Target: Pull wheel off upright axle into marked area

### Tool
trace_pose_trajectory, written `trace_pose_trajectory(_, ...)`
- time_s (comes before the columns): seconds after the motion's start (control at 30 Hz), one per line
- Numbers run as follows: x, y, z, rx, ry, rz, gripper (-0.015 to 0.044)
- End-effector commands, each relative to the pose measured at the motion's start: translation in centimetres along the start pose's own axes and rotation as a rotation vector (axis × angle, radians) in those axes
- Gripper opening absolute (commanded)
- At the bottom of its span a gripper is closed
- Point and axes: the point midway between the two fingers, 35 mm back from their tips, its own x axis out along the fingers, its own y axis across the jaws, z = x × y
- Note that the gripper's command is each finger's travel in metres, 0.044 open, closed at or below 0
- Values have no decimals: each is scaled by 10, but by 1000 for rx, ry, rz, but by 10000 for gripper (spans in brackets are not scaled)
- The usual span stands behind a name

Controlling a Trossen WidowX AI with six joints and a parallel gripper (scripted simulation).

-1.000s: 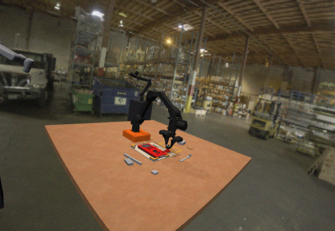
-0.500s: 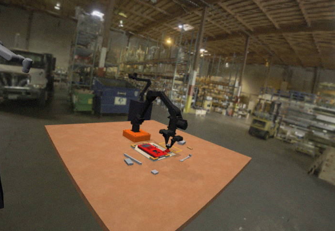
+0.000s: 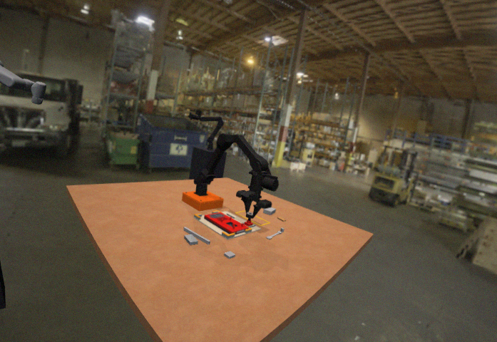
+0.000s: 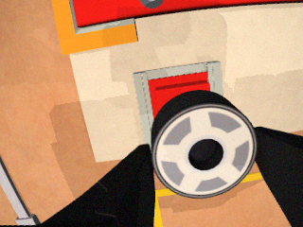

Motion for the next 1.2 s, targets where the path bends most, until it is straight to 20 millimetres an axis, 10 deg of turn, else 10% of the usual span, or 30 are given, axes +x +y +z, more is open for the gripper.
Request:
trace_pose_trajectory(0.0, -4, 2, 0, -2, -1, 8, 0)
trace_pose_trajectory(1.17, -16, 1, 0, -2, -3, 10, 0)
